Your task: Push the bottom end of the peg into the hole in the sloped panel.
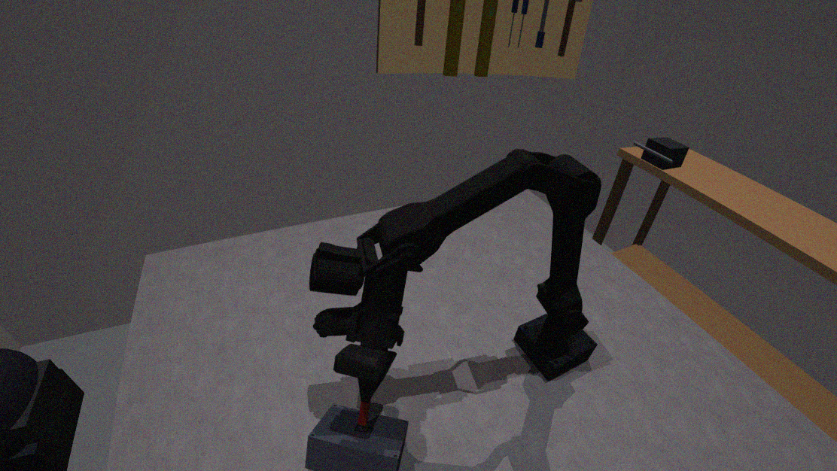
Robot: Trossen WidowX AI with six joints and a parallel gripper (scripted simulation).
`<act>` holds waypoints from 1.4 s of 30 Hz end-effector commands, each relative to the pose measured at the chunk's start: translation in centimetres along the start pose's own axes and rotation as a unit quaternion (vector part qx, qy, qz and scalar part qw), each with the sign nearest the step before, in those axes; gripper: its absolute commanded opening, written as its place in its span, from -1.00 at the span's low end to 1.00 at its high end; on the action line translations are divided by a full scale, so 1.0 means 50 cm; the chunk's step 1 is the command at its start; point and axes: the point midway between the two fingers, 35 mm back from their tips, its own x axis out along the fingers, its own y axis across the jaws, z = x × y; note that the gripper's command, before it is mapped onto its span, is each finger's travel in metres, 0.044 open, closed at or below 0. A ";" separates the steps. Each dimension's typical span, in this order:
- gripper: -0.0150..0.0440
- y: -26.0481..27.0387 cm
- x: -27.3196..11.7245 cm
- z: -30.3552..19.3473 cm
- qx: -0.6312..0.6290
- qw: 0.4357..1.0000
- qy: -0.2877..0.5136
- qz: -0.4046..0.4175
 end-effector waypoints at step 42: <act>-0.49 0.001 0.041 -0.001 0.000 1.000 0.000 0.001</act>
